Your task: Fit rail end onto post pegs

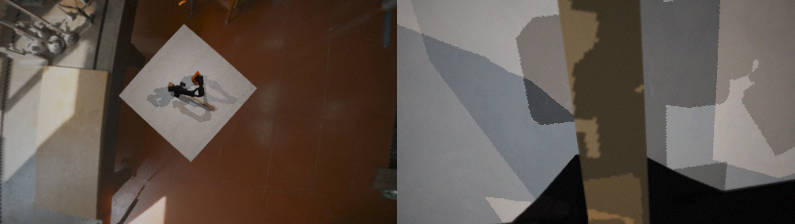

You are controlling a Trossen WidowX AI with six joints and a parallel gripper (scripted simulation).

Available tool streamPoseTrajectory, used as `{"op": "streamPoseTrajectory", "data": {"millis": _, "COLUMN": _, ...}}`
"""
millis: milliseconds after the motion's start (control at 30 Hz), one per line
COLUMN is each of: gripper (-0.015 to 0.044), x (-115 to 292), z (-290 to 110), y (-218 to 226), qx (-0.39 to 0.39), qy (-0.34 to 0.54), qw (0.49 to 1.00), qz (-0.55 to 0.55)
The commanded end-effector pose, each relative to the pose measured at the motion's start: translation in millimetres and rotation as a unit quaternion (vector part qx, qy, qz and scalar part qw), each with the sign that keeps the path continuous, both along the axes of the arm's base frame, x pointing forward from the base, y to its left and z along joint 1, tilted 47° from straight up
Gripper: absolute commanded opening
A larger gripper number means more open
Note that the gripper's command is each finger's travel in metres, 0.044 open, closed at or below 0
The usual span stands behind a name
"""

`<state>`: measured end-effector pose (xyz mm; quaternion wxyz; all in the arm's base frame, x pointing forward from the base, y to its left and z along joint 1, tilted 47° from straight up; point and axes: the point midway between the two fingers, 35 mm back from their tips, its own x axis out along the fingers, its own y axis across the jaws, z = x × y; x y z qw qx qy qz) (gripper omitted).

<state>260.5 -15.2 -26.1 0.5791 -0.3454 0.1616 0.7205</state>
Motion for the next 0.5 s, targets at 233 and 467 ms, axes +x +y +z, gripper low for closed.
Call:
{"op": "streamPoseTrajectory", "data": {"millis": 233, "gripper": 0.0, "x": 4.4, "z": -1.4, "y": -5.4, "qx": -0.003, "qy": -0.006, "qw": 1.0, "qz": -0.002}}
{"op": "streamPoseTrajectory", "data": {"millis": 467, "gripper": 0.0, "x": 5.0, "z": -2.7, "y": -6.7, "qx": -0.003, "qy": -0.006, "qw": 1.0, "qz": -0.002}}
